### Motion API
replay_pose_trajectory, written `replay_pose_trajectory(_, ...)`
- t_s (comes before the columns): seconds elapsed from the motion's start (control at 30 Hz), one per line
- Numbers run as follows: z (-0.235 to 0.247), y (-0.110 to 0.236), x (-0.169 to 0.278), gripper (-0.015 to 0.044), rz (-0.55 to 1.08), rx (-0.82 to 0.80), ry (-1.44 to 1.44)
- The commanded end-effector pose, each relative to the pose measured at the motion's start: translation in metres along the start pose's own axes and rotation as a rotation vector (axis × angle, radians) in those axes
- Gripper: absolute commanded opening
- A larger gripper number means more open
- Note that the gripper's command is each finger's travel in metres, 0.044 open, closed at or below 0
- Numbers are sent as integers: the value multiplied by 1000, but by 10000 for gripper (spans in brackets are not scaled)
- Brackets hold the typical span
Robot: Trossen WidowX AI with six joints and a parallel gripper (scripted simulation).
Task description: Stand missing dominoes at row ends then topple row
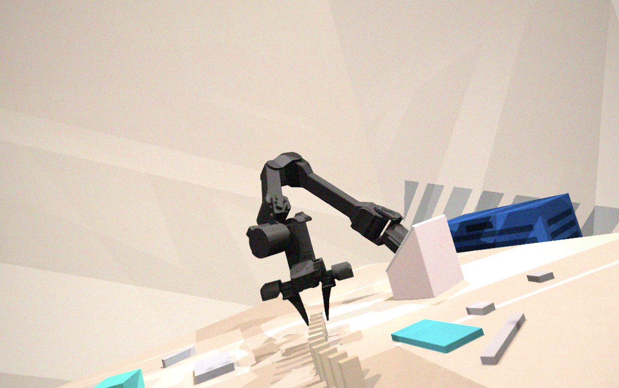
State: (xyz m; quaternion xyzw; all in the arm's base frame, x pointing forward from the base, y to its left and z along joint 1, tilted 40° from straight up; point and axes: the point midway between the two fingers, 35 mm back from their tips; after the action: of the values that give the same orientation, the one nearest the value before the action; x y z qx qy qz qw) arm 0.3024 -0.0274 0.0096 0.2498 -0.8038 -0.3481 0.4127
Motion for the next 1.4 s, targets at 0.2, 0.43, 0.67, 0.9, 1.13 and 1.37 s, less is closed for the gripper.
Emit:
replay_pose_trajectory(0.2,1,-1,1,422,5,0,6)
replay_pose_trajectory(0.43,-1,21,-5,440,-7,0,7)
replay_pose_trajectory(0.67,0,121,-4,440,-7,-6,3)
replay_pose_trajectory(0.9,0,131,-1,414,-4,-5,-17)
replay_pose_trajectory(1.13,0,101,16,230,-1,-6,-724)
replay_pose_trajectory(1.37,4,71,37,46,5,1,-1491)
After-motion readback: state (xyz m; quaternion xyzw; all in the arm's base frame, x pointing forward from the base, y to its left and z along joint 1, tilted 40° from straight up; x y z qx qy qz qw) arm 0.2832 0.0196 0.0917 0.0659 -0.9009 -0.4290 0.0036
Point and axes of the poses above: the point midway between the two fingers, 35 mm back from their tips, its own y axis back along the fingers, its own z axis across the jaws, x = y × z, and after that the axes turned 7 degrees about y, right-handed
